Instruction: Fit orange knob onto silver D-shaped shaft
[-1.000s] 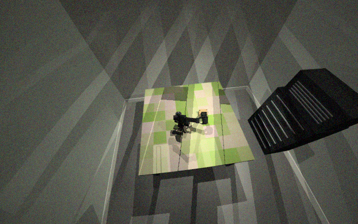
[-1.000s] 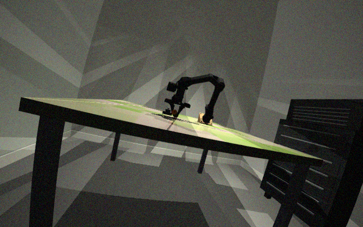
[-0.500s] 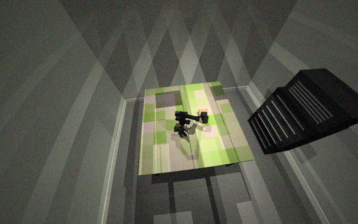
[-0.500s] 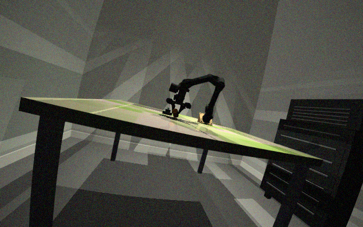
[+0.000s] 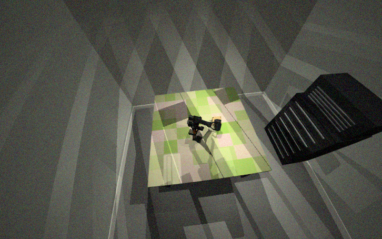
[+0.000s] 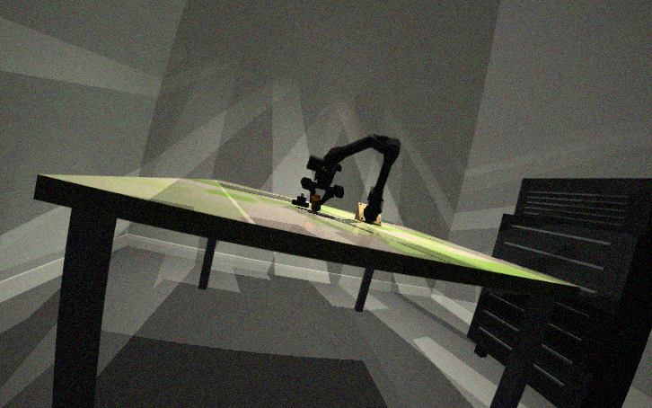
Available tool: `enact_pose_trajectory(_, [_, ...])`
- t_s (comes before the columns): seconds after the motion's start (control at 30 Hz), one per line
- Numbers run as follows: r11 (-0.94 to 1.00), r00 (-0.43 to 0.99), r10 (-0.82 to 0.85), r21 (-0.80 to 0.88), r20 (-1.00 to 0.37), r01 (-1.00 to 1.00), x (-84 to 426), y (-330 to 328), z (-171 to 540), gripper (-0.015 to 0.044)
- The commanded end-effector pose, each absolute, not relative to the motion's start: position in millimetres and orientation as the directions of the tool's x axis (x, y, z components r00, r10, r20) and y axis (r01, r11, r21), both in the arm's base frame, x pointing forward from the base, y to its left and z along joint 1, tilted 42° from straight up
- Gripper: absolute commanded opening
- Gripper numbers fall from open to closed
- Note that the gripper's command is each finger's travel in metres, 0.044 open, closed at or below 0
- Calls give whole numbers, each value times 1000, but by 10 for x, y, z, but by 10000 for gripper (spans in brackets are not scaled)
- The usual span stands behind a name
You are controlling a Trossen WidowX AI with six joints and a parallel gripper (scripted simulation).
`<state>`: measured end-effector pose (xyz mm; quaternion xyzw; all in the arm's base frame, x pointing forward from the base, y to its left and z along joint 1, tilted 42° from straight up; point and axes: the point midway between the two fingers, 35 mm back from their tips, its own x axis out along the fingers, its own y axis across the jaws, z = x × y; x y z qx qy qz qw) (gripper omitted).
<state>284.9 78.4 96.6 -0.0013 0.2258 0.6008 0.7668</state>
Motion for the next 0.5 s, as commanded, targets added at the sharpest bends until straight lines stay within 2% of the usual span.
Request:
enact_pose_trajectory(0.0, [279,204,938,265,-279,-923,2828,751,932,179])
enact_pose_trajectory(0.47, [278,267,961,265,-76,-923,2771,687,822,179])
